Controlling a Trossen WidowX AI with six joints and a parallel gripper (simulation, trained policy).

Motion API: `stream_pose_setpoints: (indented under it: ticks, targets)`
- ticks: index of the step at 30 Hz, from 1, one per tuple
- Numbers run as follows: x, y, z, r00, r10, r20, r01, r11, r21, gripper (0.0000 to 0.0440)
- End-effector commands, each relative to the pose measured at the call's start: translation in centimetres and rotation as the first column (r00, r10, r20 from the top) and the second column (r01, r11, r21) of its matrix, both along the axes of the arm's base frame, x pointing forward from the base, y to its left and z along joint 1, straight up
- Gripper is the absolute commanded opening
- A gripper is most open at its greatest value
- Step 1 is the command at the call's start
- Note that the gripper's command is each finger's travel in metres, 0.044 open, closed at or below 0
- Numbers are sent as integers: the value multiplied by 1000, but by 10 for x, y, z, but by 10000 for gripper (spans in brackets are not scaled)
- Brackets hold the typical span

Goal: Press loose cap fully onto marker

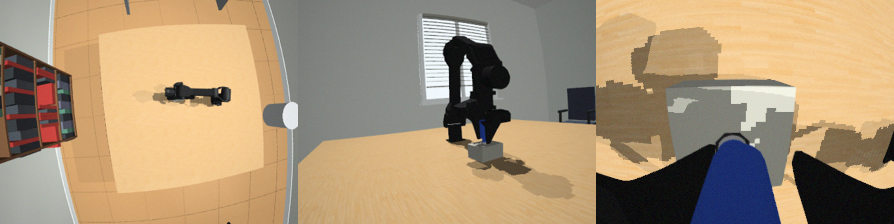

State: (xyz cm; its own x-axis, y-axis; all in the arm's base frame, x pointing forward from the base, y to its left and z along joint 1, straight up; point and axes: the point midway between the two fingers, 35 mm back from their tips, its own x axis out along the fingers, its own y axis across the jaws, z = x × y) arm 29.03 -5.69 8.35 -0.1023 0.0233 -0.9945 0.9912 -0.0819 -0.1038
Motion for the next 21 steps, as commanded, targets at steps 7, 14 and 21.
stream_pose_setpoints:
  ticks: [7,14,21]
  targets:
    - [-11,3,3,1000,29,0,-29,1000,4,440]
    - [-8,0,25,998,25,55,-24,1000,-15,440]
    - [-8,-3,50,995,28,95,-25,999,-32,440]
